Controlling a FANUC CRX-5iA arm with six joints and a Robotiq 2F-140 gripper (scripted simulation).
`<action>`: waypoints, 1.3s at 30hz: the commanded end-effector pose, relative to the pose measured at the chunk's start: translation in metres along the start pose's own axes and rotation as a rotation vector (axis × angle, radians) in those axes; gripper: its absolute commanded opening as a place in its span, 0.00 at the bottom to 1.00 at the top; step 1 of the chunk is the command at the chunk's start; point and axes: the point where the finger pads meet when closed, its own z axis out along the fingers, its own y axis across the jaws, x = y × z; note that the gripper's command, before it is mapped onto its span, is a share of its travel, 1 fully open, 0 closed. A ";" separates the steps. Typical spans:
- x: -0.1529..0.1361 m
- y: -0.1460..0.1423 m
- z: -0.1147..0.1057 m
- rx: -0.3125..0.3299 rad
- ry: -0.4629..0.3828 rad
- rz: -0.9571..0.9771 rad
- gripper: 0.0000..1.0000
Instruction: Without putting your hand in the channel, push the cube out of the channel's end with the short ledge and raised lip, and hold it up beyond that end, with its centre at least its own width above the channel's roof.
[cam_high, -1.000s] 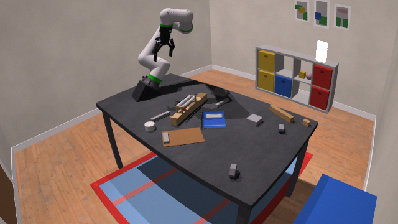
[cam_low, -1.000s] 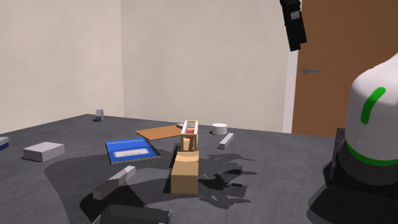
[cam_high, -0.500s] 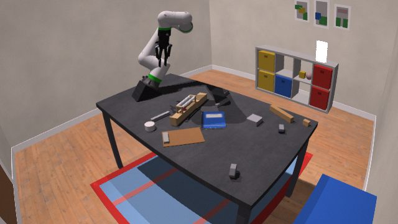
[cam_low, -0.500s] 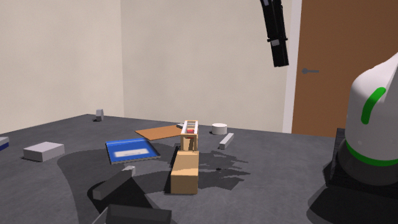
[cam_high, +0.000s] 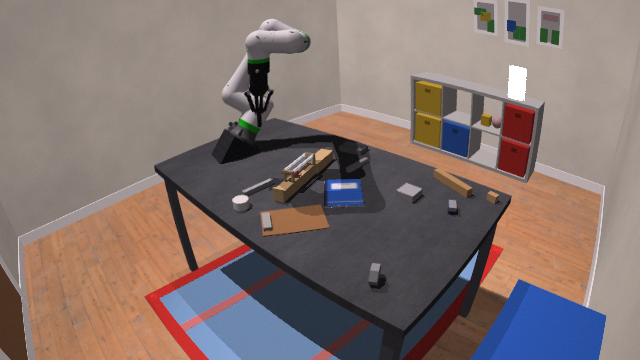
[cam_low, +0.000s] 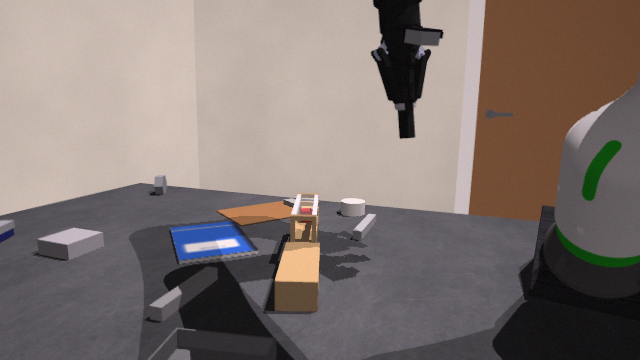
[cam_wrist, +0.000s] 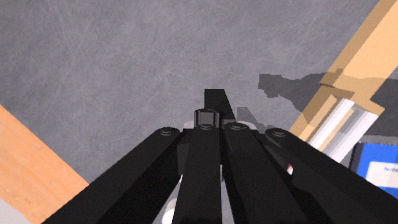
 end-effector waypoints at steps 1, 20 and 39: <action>-0.035 -0.001 0.017 -0.011 -0.020 0.170 0.10; -0.153 -0.009 0.093 -0.102 -0.073 0.826 0.10; -0.154 -0.009 0.094 -0.103 -0.073 0.832 0.10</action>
